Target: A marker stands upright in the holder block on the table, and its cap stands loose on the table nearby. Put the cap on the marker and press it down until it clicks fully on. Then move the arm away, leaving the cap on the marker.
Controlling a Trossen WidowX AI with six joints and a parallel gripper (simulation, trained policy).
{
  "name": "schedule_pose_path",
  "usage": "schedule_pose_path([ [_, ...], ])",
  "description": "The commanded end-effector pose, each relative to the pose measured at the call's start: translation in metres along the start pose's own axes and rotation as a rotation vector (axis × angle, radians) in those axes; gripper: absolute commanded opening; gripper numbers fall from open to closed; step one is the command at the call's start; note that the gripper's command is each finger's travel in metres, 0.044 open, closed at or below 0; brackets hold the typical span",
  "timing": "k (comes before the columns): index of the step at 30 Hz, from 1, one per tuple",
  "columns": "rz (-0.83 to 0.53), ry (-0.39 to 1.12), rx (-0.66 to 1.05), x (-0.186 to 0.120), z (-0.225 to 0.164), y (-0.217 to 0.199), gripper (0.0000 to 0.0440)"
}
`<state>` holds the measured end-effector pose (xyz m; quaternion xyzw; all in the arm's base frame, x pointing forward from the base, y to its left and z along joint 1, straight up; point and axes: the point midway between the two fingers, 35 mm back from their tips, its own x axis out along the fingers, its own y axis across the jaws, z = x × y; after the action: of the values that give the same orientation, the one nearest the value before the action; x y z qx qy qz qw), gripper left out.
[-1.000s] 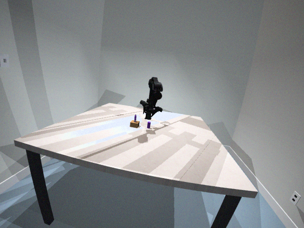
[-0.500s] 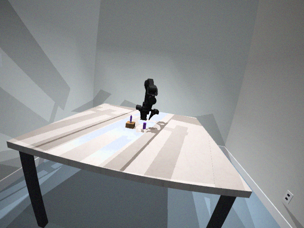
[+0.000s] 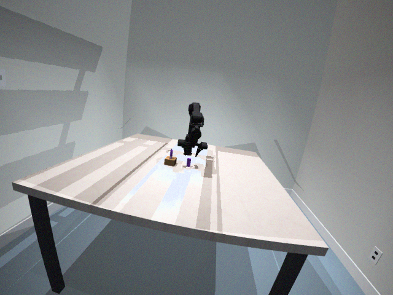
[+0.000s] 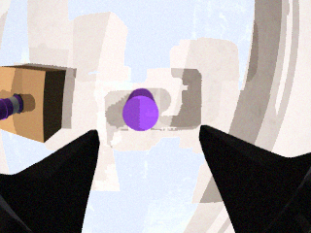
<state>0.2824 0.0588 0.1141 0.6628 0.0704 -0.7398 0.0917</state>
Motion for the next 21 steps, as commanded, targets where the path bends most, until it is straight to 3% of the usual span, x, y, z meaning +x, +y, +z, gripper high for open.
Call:
schedule_pose_path([
  [1, -0.025, -0.027, -0.006, 0.008, 0.002, -0.001, 0.0312],
  [21, -0.06, -0.086, -0.048, 0.046, 0.007, 0.0, 0.0273],
])
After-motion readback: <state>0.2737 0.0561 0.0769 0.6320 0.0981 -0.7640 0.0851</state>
